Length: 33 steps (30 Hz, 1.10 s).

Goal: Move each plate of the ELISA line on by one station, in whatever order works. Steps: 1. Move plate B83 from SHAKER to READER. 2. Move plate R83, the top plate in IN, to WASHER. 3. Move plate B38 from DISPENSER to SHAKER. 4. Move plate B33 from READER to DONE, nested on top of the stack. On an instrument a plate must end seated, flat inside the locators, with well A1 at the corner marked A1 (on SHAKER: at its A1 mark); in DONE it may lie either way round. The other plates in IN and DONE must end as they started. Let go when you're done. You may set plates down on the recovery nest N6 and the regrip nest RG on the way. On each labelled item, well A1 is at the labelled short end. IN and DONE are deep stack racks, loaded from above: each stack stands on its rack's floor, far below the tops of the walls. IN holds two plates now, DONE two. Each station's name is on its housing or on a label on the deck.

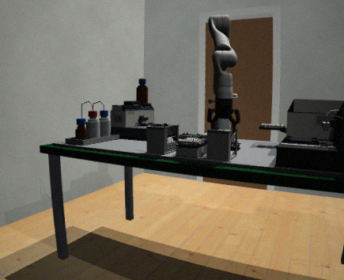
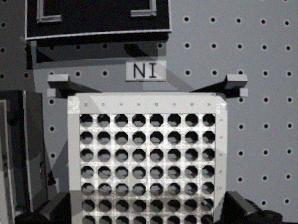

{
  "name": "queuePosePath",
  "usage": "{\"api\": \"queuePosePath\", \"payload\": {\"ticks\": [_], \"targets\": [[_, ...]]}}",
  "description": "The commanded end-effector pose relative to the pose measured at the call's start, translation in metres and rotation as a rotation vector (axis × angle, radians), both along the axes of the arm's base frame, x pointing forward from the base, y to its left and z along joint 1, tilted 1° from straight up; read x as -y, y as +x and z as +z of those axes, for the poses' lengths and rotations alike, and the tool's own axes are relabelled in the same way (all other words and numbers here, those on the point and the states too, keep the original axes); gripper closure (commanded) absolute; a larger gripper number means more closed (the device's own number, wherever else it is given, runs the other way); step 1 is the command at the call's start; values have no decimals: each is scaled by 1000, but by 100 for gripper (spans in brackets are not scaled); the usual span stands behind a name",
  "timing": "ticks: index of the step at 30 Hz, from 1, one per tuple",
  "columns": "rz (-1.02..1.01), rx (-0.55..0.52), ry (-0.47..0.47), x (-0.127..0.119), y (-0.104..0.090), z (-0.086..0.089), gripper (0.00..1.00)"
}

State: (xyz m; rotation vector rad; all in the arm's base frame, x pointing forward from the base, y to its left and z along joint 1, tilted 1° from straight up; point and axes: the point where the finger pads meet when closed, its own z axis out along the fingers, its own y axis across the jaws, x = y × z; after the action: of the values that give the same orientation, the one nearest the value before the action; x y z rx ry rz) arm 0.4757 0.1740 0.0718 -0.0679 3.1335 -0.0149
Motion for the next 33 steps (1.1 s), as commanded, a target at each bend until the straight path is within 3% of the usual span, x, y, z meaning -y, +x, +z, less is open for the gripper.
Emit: {"api": "queuePosePath", "payload": {"ticks": [1, 33], "targets": [[0, 2, 1, 0, 0, 3, 6], [0, 2, 1, 0, 0, 22, 6]]}}
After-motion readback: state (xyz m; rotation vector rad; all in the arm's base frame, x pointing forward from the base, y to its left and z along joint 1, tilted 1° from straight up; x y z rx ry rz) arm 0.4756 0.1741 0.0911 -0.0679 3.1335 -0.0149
